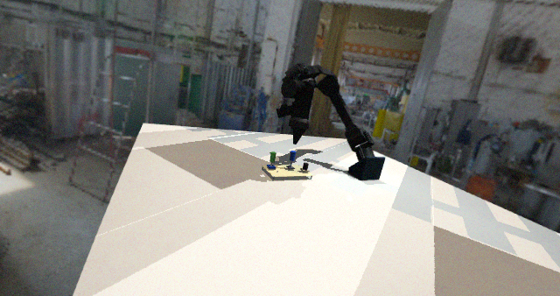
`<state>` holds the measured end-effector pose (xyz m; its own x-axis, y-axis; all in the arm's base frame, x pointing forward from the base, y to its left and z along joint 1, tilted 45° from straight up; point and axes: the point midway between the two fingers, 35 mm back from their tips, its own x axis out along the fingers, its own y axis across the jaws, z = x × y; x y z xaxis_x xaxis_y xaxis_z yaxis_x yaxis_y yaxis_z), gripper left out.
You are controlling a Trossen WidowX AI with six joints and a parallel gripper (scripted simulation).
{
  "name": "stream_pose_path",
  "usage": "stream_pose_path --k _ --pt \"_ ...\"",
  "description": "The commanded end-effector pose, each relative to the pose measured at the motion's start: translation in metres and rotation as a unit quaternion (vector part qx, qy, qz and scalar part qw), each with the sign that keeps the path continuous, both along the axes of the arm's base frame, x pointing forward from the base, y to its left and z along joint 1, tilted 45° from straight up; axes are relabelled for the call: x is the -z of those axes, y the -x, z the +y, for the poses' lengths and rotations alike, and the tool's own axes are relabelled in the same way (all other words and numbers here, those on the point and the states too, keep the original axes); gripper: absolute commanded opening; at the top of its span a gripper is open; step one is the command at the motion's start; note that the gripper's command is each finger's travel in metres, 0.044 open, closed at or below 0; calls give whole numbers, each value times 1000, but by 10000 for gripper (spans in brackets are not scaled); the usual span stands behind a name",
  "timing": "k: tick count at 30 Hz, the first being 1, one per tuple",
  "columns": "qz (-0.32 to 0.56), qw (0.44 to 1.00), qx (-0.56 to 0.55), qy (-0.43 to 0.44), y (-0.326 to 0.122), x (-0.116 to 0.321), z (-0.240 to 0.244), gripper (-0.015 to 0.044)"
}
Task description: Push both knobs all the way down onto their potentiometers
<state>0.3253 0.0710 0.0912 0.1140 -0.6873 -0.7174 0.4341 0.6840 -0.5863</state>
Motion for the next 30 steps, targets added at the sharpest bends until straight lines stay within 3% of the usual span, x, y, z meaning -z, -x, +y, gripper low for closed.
stream_pose_path --k 1,30 --pt "4 1000 -2 3 1 3 -3 0" --pt "4 1000 -2 4 -1 17 -17 0"
